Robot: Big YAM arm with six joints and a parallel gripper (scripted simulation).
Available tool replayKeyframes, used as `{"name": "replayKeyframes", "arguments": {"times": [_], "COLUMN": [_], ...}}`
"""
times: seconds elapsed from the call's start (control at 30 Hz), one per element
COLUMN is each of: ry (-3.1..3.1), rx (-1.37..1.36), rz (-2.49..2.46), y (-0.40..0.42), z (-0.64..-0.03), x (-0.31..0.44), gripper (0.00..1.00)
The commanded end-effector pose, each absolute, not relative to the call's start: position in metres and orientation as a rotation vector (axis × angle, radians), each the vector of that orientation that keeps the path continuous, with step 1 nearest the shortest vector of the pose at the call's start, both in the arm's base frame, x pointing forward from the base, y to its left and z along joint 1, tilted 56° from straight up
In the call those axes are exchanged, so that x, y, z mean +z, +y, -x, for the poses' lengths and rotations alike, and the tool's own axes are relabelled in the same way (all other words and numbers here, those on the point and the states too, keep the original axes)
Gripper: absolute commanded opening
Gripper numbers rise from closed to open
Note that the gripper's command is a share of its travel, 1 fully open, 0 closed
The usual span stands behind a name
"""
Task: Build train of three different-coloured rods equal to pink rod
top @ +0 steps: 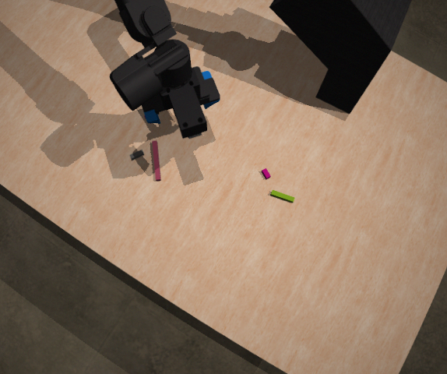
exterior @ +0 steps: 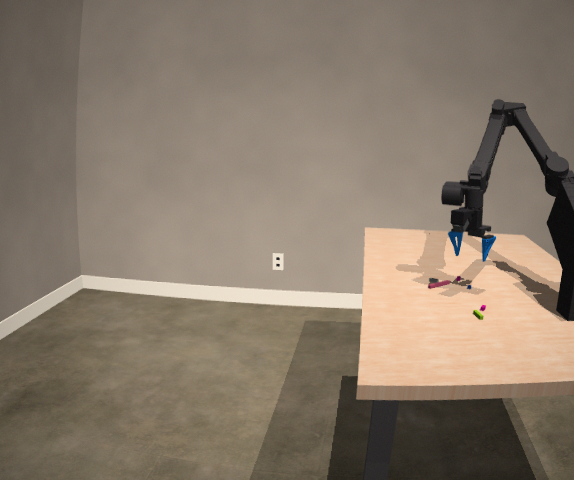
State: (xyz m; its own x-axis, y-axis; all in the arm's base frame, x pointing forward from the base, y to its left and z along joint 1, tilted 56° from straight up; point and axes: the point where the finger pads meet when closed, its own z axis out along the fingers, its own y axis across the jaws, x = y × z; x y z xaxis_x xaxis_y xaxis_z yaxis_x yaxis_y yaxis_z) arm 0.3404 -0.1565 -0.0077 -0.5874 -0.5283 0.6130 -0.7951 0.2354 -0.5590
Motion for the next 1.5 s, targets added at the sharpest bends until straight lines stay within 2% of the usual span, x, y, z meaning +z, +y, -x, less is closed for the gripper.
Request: {"name": "replayKeyframes", "arguments": {"times": [0.0, 1.03, 1.07, 1.27, 1.47], "ry": [-2.324, -2.773, -2.819, -2.833, -2.920], "rx": [1.338, 1.500, 1.501, 1.518, 1.529], "rz": [-1.127, -0.448, -0.313, -0.315, -0.049], "y": [-0.158, -0.168, -0.176, -0.172, -0.180], "z": [-0.354, -0.398, -0.402, -0.405, -0.415], "x": [-0.002, 0.014, 0.013, 0.017, 0.019], "gripper": [1.00, 1.00, 1.00, 1.00, 1.00]}}
